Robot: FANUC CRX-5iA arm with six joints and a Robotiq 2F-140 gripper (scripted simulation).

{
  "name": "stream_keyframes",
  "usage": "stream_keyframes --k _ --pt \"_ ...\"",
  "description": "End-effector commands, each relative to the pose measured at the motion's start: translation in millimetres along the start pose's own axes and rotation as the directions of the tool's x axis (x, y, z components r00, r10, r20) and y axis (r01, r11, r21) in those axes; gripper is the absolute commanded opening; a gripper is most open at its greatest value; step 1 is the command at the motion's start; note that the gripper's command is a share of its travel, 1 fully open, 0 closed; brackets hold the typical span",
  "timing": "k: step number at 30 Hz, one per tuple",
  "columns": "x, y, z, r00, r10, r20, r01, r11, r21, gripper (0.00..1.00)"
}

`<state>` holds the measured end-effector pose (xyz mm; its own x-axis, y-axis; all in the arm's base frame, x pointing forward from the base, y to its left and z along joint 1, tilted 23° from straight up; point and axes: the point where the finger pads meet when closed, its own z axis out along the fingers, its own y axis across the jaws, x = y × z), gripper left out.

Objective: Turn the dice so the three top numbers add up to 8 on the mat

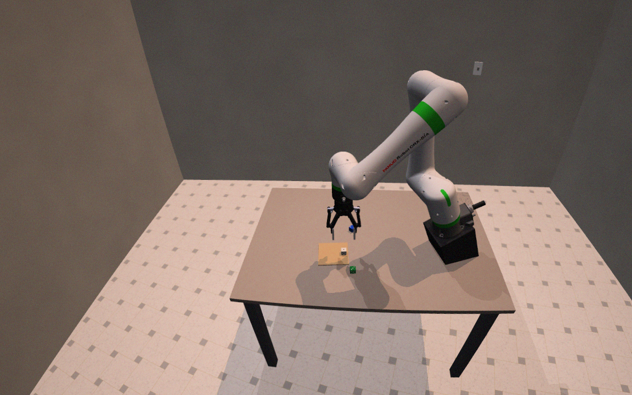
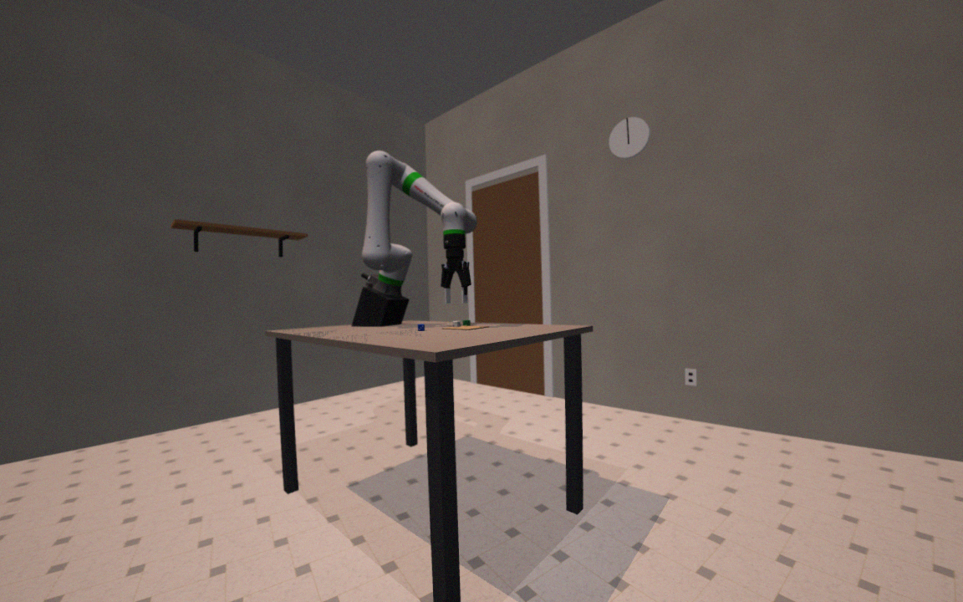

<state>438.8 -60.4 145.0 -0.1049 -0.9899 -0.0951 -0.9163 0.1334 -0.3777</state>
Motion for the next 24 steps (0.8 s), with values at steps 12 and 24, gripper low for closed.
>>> stream_keyframes --k 12,24 --pt "0.0 -0.2 -0.1 1.000 0.000 0.000 0.000 1.000 0.000 1.00" --pt "63.4 13.9 7.5 0.955 0.298 -0.007 -0.298 0.954 -0.012 1.00"
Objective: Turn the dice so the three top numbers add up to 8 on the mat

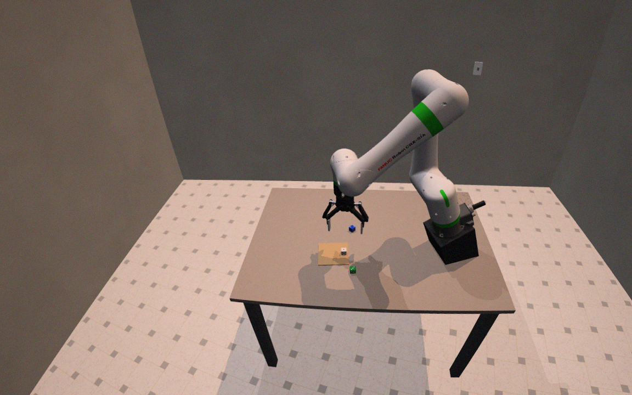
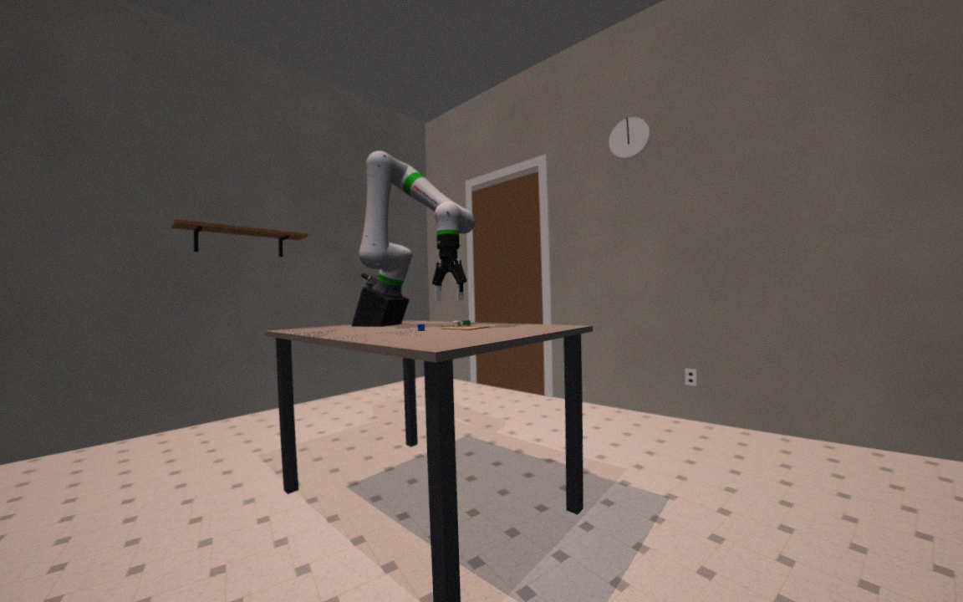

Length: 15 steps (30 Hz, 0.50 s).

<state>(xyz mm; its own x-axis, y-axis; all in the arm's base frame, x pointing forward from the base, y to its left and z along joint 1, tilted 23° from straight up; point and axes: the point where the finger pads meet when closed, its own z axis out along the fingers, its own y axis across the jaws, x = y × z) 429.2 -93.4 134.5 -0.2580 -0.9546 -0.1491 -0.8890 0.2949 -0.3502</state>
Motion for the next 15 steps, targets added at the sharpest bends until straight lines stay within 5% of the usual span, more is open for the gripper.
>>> stream_keyframes --k 1,12,15 --pt "37.0 1.5 4.1 0.985 0.173 0.002 -0.173 0.985 -0.007 1.00" --pt "95.8 10.5 7.4 0.895 0.447 0.006 -0.447 0.895 -0.003 1.00" --pt "126.0 17.0 7.7 0.816 0.578 0.013 -0.578 0.816 0.003 1.00"
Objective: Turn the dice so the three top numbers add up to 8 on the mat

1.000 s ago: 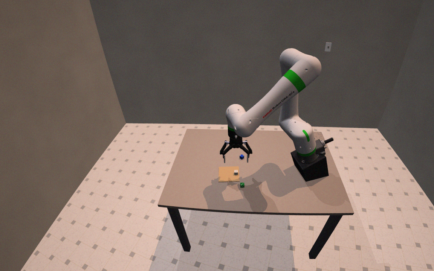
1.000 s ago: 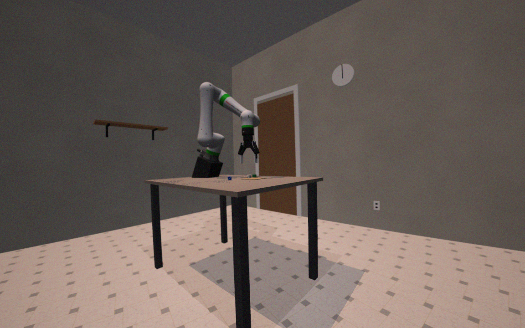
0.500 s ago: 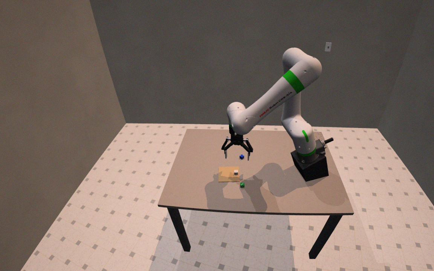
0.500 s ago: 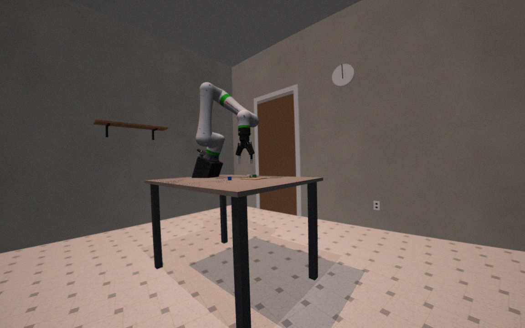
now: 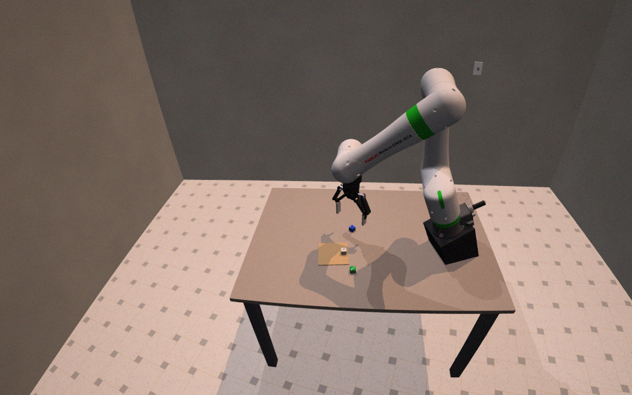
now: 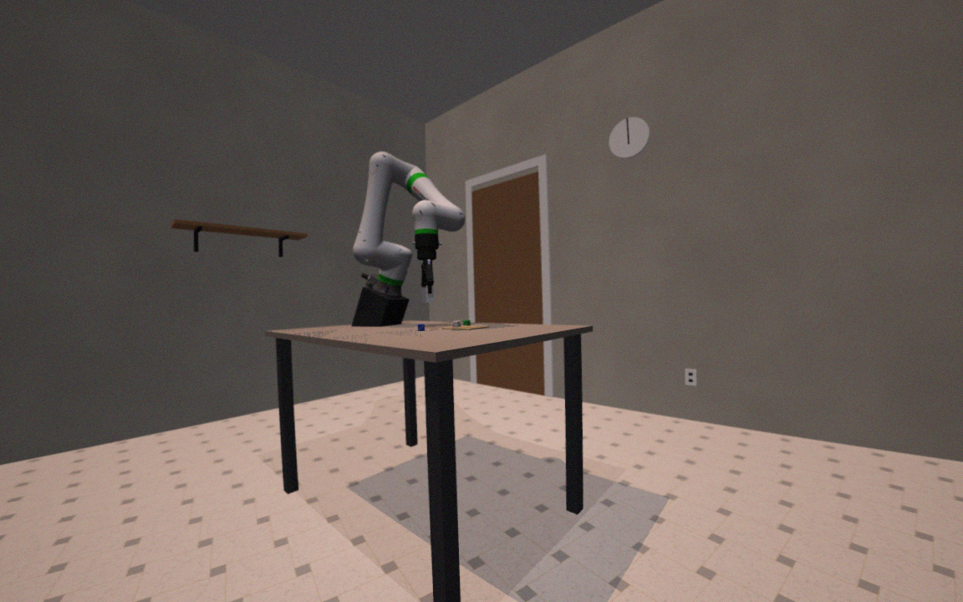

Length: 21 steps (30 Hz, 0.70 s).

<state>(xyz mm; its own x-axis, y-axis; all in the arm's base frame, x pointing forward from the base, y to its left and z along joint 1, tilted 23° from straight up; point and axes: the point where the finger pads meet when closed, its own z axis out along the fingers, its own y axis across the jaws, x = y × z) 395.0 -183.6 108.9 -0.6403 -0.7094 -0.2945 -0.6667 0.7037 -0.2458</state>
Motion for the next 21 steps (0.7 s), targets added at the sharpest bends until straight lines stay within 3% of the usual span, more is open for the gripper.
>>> stream_keyframes --k 1,2,3,21 --pt "28.8 -9.5 0.8 0.989 0.147 0.013 -0.147 0.989 -0.001 1.00" --pt "29.2 -9.6 0.8 0.989 0.150 0.014 -0.150 0.989 0.000 1.00" --pt "29.2 -9.6 0.8 0.989 0.150 0.014 -0.150 0.989 0.000 0.25" --pt "29.2 -9.6 0.8 0.989 0.150 0.014 -0.150 0.989 0.000 0.25"
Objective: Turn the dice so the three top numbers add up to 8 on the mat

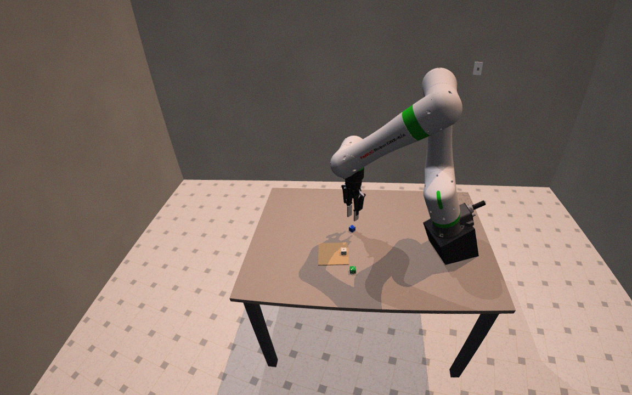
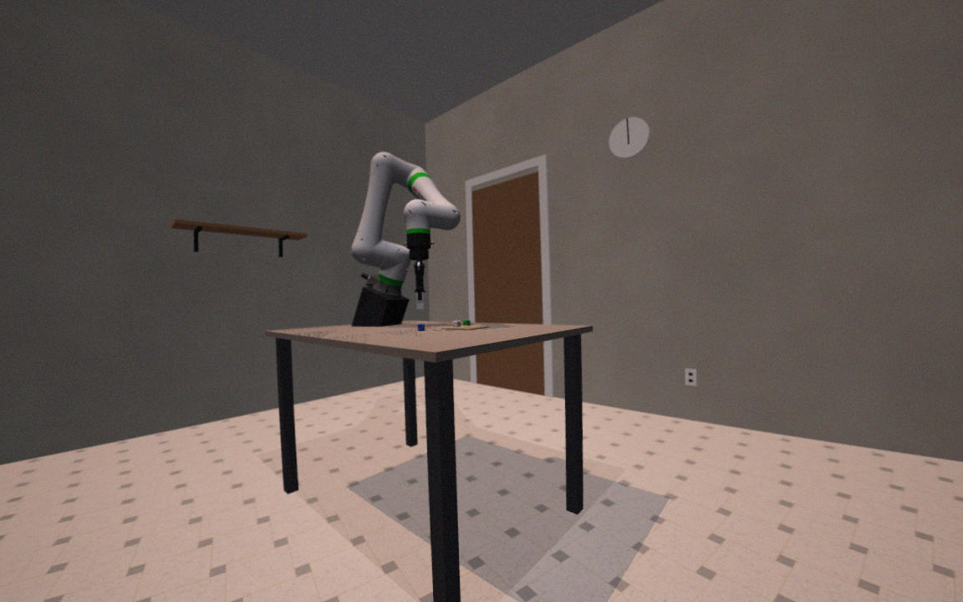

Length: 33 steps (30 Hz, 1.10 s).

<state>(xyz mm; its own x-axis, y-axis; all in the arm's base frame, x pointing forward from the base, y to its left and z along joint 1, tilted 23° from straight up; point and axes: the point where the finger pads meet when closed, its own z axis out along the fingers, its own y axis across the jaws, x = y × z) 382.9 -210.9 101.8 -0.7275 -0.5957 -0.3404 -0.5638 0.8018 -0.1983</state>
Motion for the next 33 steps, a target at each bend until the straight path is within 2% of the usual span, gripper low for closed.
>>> stream_keyframes --k 1,33 --pt "0.0 -0.2 -0.1 1.000 0.000 0.000 0.000 1.000 0.000 0.25" --pt "-0.1 -0.4 5.6 1.000 -0.001 -0.004 0.001 1.000 -0.002 0.25"
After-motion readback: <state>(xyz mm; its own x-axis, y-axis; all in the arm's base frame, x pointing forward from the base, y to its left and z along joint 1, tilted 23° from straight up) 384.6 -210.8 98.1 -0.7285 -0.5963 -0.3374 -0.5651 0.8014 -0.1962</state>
